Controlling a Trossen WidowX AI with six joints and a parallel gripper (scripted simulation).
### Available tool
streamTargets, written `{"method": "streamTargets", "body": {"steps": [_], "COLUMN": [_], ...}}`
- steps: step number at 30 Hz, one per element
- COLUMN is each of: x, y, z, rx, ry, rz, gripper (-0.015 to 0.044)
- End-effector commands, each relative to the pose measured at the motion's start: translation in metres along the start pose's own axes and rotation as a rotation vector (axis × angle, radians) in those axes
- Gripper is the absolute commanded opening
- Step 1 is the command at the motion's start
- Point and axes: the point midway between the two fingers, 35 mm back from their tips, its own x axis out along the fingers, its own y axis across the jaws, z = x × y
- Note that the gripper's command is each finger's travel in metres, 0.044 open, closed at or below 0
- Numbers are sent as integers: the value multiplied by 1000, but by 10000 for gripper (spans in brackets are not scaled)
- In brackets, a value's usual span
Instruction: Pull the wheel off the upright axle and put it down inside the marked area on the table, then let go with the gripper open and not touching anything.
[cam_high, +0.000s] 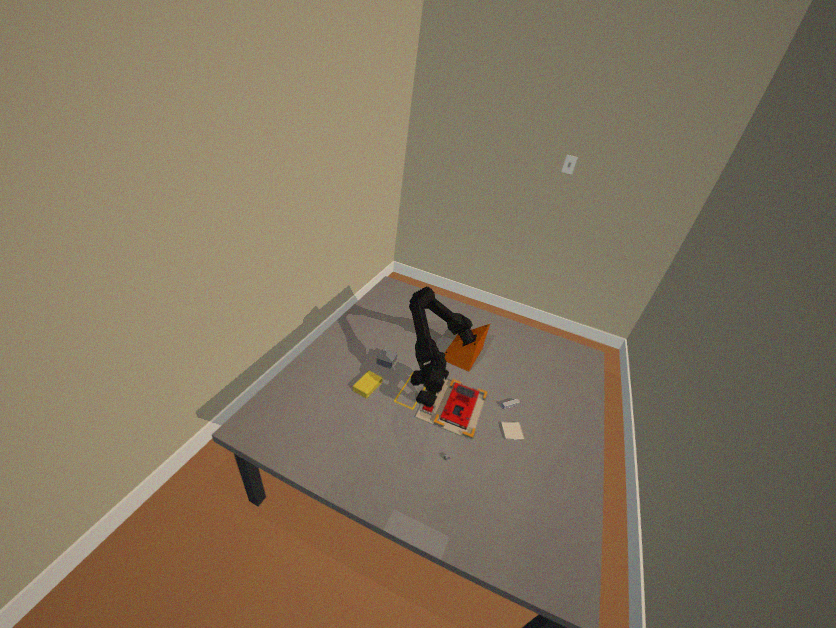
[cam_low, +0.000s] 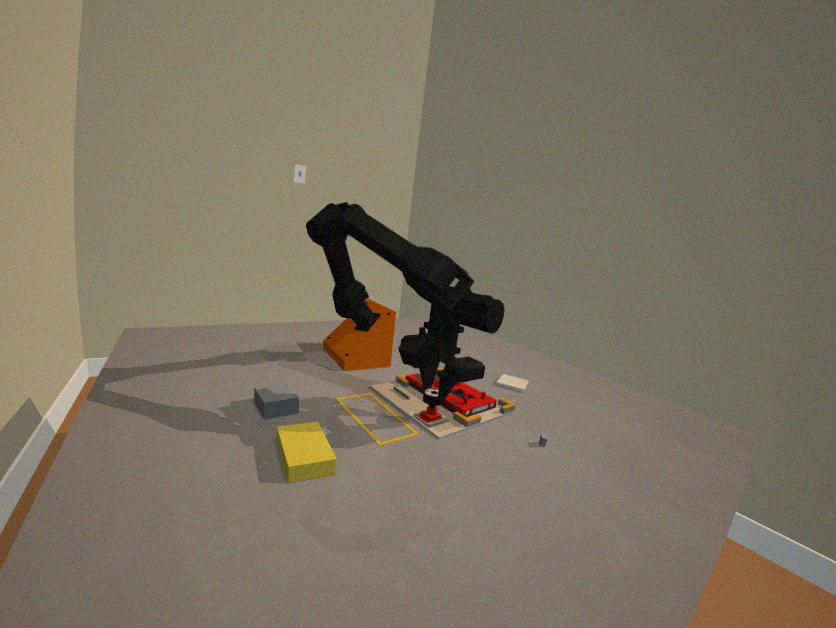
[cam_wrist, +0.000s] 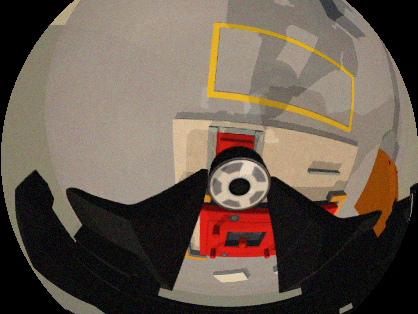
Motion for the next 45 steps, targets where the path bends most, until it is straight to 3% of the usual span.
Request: {"method": "streamTargets", "body": {"steps": [1, 45], "x": [-6, -20], "y": [2, 2], "z": [0, 0], "rx": [9, 5], "ry": [7, 5], "rz": [13, 10], "gripper": [0, 0]}}
